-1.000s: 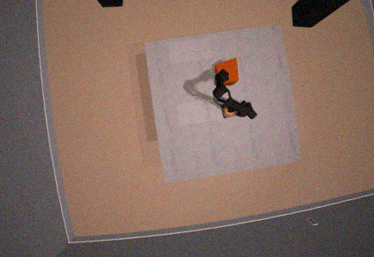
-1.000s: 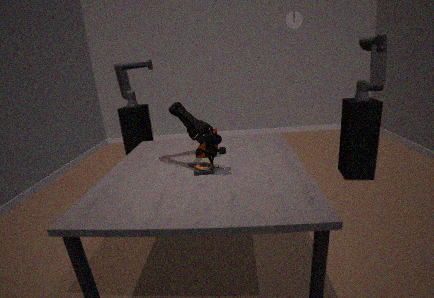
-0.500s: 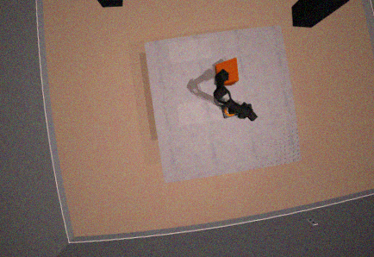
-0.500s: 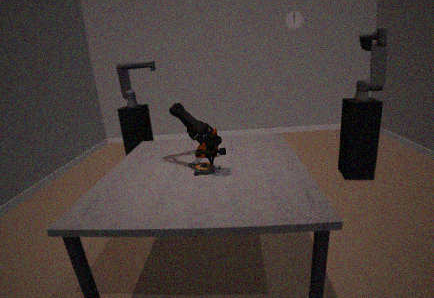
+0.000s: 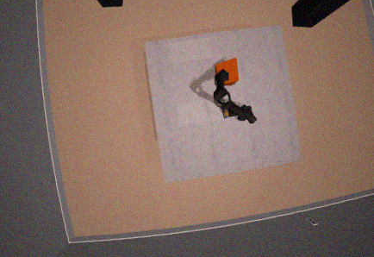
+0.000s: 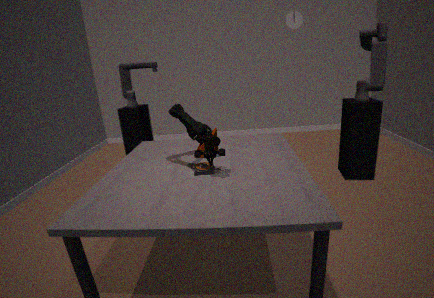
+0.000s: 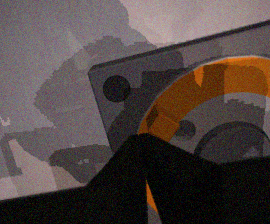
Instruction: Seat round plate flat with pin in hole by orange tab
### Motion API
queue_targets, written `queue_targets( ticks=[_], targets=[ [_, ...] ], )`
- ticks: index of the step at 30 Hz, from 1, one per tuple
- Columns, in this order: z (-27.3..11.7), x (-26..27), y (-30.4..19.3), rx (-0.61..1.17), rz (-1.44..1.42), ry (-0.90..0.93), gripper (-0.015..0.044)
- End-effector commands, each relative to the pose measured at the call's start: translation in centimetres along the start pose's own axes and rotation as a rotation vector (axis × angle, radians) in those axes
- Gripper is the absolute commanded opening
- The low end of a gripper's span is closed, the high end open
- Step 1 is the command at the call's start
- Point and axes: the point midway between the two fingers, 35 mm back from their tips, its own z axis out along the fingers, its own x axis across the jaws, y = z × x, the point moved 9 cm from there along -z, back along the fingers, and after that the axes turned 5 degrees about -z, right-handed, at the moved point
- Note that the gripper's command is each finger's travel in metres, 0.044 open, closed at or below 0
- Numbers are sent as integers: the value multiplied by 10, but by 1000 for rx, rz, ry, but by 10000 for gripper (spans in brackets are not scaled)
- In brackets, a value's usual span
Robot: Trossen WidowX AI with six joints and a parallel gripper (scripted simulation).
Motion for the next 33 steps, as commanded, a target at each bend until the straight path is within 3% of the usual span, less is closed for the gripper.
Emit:
queue_targets(
  ticks=[1, 33],
  targets=[
    [0, -4, 6, -5, 3, -5, 0],
    [-1, -40, 26, -5, 4, -8, 0]
  ],
)
